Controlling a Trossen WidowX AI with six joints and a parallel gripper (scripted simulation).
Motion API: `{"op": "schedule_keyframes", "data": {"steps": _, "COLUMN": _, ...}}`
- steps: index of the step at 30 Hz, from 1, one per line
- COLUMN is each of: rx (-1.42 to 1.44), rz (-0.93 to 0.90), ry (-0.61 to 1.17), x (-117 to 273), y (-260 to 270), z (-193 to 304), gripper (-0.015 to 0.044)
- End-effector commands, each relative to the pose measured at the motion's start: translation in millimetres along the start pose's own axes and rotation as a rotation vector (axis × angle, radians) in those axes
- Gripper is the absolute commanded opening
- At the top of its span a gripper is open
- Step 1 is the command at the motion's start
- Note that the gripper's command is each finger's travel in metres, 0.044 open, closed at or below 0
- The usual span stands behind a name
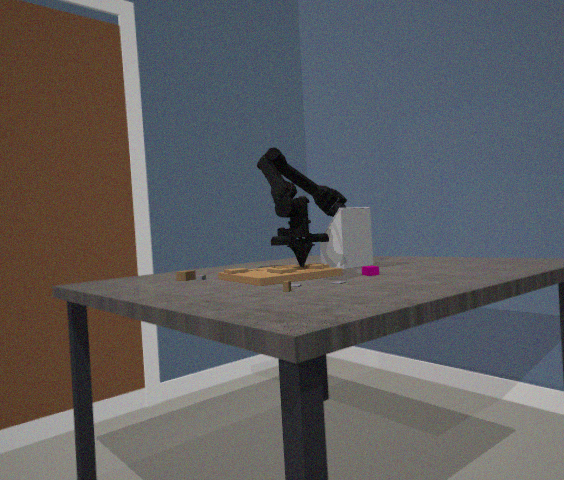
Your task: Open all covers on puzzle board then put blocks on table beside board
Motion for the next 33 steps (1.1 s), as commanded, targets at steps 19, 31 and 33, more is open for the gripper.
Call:
{"op": "schedule_keyframes", "data": {"steps": 19, "rx": 0.006, "rz": 0.005, "ry": -0.007, "x": -10.2, "y": -0.1, "z": -11.6, "gripper": 0.0}}
{"op": "schedule_keyframes", "data": {"steps": 31, "rx": 0.006, "rz": 0.005, "ry": -0.005, "x": -10.1, "y": 1.5, "z": -23.7, "gripper": 0.0}}
{"op": "schedule_keyframes", "data": {"steps": 33, "rx": 0.006, "rz": 0.005, "ry": -0.005, "x": -10.1, "y": 1.7, "z": -25.7, "gripper": 0.0}}
Point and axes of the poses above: the point midway between the two fingers, 35 mm back from their tips, its own x axis back along the fingers, its own y axis across the jaws, z = x × y, the point moved 8 cm from there along x, back along the fingers, and after that the axes turned 1 degree about -x, right-handed, at the moved point
